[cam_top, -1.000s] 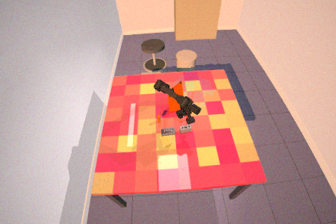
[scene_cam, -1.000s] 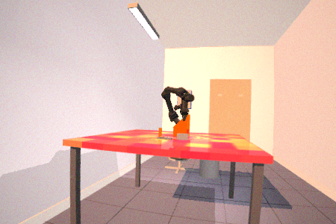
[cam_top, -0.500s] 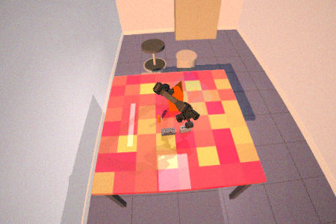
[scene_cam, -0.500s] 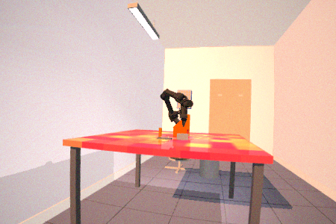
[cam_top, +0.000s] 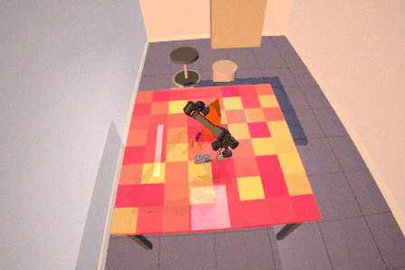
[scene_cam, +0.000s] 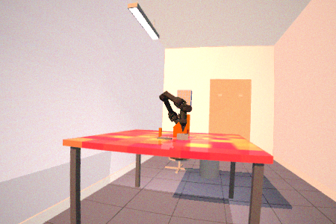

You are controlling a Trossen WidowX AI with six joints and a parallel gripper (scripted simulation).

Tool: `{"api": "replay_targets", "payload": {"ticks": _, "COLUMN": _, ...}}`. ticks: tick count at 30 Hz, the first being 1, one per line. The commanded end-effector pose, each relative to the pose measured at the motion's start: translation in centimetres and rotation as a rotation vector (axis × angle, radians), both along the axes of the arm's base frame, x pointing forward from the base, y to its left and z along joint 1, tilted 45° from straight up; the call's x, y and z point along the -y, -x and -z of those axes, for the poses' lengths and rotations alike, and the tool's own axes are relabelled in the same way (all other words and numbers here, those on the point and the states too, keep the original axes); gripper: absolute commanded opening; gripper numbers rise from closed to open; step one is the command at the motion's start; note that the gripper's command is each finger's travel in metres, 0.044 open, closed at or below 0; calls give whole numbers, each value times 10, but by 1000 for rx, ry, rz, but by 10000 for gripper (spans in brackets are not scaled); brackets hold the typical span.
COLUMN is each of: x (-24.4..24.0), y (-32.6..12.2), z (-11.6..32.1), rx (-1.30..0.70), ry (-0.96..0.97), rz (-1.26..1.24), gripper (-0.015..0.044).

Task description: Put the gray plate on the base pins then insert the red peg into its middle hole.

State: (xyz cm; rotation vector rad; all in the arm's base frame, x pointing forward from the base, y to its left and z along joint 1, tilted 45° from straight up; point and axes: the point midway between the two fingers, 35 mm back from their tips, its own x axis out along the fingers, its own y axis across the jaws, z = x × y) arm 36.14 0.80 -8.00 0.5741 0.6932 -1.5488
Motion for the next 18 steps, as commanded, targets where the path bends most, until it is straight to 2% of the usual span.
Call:
{"api": "replay_targets", "payload": {"ticks": 1, "x": 5, "y": 3, "z": 5, "rx": -10, "ry": 4, "rz": -7, "gripper": 440}}
{"api": "replay_targets", "payload": {"ticks": 18, "x": 24, "y": 5, "z": 25, "rx": -10, "ry": 5, "rz": -7, "gripper": 440}}
